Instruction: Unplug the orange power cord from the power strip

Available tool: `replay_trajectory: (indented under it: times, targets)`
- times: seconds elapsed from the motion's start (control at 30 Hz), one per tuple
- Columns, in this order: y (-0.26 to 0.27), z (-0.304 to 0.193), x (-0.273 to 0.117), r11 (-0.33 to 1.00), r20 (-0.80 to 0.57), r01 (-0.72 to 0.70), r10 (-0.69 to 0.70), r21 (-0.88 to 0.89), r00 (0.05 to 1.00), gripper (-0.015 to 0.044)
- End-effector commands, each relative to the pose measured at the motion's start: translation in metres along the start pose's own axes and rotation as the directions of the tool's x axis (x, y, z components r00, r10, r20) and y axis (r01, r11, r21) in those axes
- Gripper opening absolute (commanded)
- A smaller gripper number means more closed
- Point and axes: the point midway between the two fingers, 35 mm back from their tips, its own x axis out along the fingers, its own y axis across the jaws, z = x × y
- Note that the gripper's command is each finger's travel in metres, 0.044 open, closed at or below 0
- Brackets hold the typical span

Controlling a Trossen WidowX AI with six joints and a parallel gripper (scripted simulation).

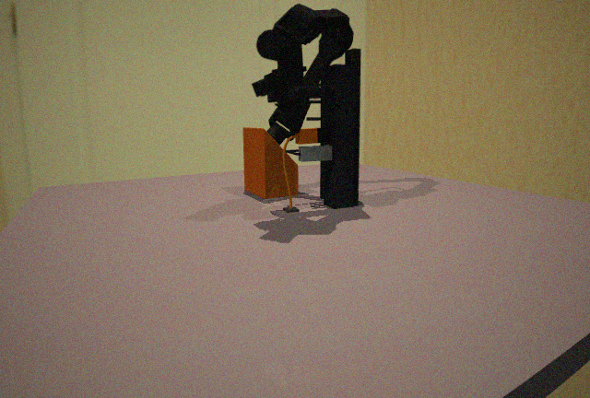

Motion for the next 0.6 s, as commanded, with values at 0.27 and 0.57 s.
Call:
replay_trajectory:
  times: [0.27,0.57]
  targets:
    - [-0.001,0.022,-0.005,1.000,0.068,0.009,-0.008,-0.014,0.998,0.0131]
    - [-0.001,0.022,-0.005,1.000,0.068,0.009,-0.008,-0.014,0.998,0.0160]
